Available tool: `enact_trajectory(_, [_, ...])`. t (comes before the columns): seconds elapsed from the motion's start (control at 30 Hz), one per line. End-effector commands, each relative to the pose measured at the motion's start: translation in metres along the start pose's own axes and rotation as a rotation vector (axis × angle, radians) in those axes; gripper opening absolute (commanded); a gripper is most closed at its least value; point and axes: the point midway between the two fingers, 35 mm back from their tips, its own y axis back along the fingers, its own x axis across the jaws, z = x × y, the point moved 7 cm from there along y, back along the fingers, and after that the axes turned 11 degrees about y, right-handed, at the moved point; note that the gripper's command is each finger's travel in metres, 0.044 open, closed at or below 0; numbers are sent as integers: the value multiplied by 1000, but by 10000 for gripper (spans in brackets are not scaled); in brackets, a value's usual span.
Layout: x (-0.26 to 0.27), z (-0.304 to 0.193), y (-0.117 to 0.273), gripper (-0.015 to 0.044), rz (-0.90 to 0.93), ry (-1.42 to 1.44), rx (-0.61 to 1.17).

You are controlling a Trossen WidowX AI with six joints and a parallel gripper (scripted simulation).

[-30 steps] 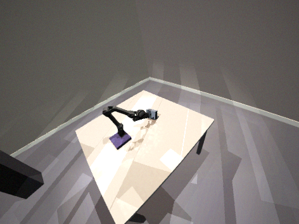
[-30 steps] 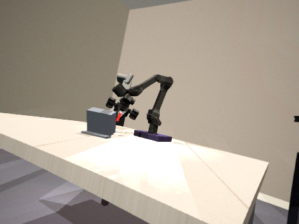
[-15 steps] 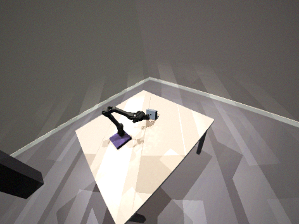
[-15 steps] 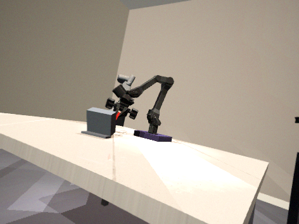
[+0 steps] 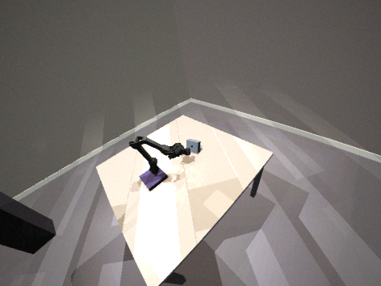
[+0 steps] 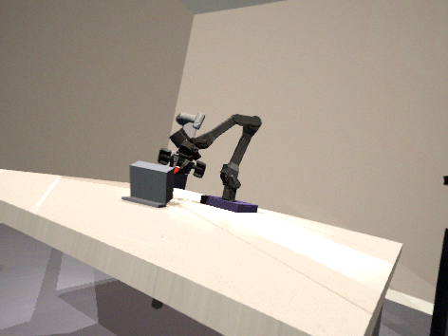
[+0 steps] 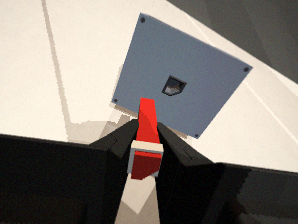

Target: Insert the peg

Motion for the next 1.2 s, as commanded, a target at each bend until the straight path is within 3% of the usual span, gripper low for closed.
enact_trajectory(0.0, [1, -2, 4, 0, -15, -25, -15])
enact_trajectory(0.53, [1, -12, 16, 0, -77, -126, -62])
enact_trajectory(1.17, [-3, -14, 3, 0, -97, -158, -75])
